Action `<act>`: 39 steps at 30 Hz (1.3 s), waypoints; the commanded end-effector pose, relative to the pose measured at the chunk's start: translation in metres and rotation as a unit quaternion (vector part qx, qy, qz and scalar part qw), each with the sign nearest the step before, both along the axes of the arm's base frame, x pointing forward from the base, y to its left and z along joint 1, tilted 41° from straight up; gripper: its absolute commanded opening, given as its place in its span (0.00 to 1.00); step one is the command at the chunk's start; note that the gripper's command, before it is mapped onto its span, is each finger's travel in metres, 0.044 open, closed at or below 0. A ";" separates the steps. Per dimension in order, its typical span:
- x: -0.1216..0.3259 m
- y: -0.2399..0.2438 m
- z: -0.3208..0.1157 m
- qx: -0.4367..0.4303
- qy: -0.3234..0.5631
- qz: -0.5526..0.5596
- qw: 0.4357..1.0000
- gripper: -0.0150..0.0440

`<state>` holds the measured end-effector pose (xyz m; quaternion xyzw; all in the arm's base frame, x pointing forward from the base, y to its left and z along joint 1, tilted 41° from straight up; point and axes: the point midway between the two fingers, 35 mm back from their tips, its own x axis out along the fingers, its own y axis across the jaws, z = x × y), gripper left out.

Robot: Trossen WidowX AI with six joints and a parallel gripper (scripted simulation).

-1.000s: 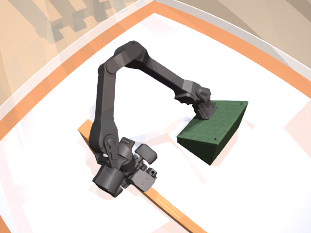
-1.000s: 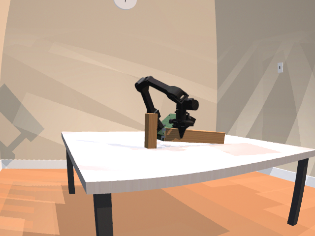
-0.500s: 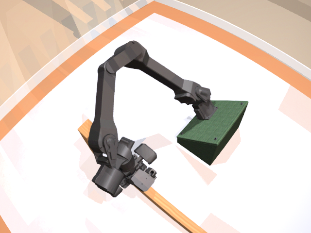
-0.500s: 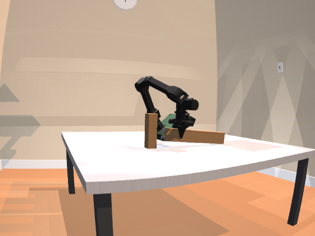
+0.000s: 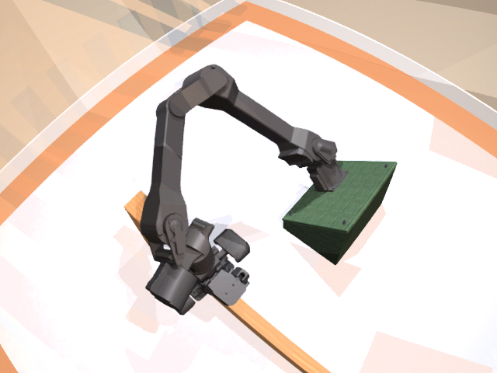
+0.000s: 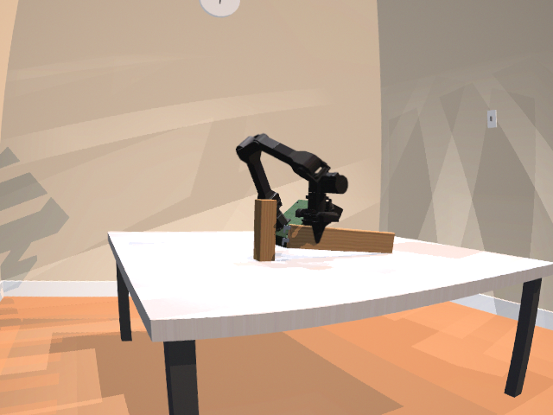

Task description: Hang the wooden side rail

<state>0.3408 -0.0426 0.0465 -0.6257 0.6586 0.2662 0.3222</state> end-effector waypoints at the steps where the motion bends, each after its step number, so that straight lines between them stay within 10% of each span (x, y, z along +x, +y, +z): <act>1: 0.000 0.000 0.001 0.001 -0.001 0.003 1.000 0.25; 39: 0.001 -0.003 0.004 0.001 -0.001 0.003 1.000 0.25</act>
